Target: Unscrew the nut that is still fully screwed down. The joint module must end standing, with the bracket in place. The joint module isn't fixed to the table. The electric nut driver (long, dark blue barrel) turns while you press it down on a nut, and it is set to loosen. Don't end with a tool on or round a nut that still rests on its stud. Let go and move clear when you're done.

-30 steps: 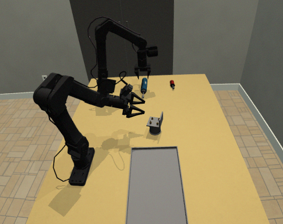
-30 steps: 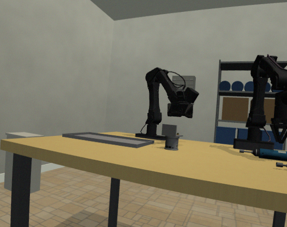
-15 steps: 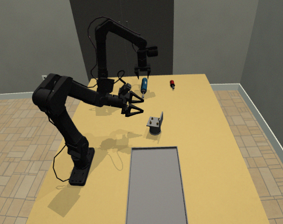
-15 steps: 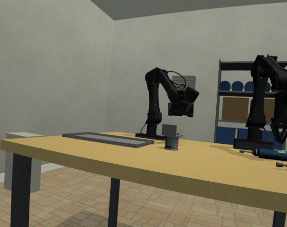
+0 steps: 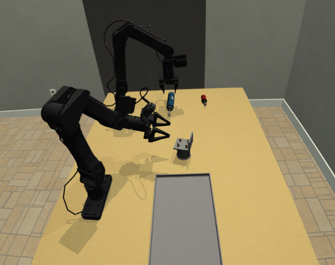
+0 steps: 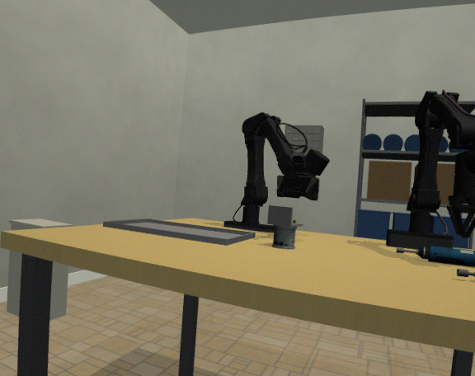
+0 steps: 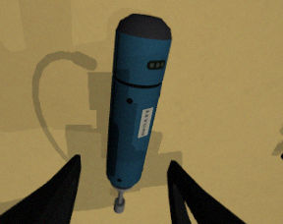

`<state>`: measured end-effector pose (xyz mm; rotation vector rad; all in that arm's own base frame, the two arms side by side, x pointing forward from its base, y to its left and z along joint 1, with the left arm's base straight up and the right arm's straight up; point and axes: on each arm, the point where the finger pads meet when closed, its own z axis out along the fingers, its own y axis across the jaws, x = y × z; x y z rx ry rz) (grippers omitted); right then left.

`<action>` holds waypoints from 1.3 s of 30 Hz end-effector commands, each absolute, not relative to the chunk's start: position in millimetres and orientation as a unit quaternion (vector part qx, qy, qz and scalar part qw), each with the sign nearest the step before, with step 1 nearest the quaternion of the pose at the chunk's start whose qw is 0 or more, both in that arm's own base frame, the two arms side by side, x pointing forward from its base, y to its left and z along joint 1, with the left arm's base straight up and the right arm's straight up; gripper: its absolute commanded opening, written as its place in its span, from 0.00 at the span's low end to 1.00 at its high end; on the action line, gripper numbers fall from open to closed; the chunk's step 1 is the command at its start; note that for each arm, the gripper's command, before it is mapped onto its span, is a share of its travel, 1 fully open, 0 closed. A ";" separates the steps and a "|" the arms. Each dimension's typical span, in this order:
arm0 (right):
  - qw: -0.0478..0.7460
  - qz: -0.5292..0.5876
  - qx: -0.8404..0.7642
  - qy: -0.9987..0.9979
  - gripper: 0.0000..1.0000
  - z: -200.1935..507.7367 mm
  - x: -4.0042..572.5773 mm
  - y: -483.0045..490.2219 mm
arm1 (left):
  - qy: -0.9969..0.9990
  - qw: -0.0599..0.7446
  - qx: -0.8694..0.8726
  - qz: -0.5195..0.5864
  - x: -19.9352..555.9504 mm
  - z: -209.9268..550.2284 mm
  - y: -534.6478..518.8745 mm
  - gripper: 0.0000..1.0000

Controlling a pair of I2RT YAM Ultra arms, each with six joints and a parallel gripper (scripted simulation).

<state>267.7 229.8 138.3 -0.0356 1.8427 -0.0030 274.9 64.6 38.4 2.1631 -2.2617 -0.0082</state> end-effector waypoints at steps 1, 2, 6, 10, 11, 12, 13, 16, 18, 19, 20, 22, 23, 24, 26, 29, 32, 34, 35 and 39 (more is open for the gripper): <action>0.611 -0.002 -0.010 0.792 0.86 129.2 266.6 229.2 | -0.722 -0.008 0.691 0.008 283.5 51.7 63.6 0.65; 0.611 -0.002 -0.011 0.792 0.86 126.7 266.6 229.1 | -0.722 -0.008 0.691 0.008 283.5 51.7 63.6 0.65; 0.617 0.012 0.000 0.787 0.86 136.5 269.4 235.7 | -0.722 -0.008 0.691 0.008 283.5 51.7 63.6 0.65; 0.611 -0.002 -0.011 0.792 0.86 119.3 266.5 228.8 | -0.722 -0.008 0.691 0.008 283.5 51.7 63.6 0.65; 0.611 -0.002 -0.011 0.792 0.86 116.9 266.5 228.7 | -0.722 -0.008 0.691 0.008 283.5 51.7 63.6 0.65; 0.611 -0.002 -0.011 0.792 0.86 114.4 266.4 228.6 | -0.722 -0.008 0.691 0.008 283.5 51.7 63.6 0.65; 0.611 -0.002 -0.011 0.792 0.86 112.0 266.4 228.6 | -0.722 -0.008 0.691 0.008 283.5 51.7 63.6 0.65; 0.611 -0.002 -0.011 0.792 0.86 104.6 266.2 228.3 | -0.722 -0.008 0.691 0.008 283.5 51.7 63.6 0.65; 0.611 -0.002 -0.011 0.792 0.86 99.7 266.1 228.2 | -0.722 -0.008 0.691 0.008 283.5 51.7 63.6 0.65; 0.611 -0.003 -0.012 0.792 0.86 97.3 266.0 228.1 | -0.722 -0.008 0.691 0.008 283.5 51.7 63.6 0.65; 0.611 -0.003 -0.012 0.792 0.86 94.8 266.2 227.8 | -0.722 -0.008 0.691 0.008 283.5 51.7 63.6 0.65; 0.613 0.002 -0.008 0.790 0.86 98.3 267.5 231.3 | -0.722 -0.008 0.691 0.008 283.5 51.7 63.6 0.65; 0.614 0.005 -0.006 0.789 0.86 101.3 268.6 234.0 | -0.722 -0.008 0.691 0.008 283.5 51.7 63.6 0.65; 0.614 0.005 -0.006 0.789 0.86 101.3 268.6 234.0 | -0.722 -0.008 0.691 0.008 283.5 51.7 63.6 0.65; 0.611 -0.003 -0.012 0.792 0.86 92.3 266.1 227.9 | -0.722 -0.008 0.691 0.008 283.5 51.7 63.6 0.65; 0.611 -0.003 -0.012 0.792 0.86 85.0 265.9 227.7 | -0.722 -0.008 0.691 0.008 283.5 51.7 63.6 0.65; 0.611 -0.003 -0.012 0.792 0.86 77.7 265.8 227.5 | -0.722 -0.008 0.691 0.008 283.5 51.7 63.6 0.65; 0.611 -0.003 -0.012 0.792 0.86 72.8 265.9 227.1 | -0.722 -0.008 0.691 0.008 283.5 51.7 63.6 0.65; 0.611 -0.003 -0.012 0.792 0.86 70.3 265.9 227.1 | -0.722 -0.008 0.691 0.008 283.5 51.7 63.6 0.65; 0.613 0.002 -0.008 0.790 0.86 69.1 267.4 231.3 | -0.722 -0.008 0.691 0.008 283.5 51.7 63.6 0.65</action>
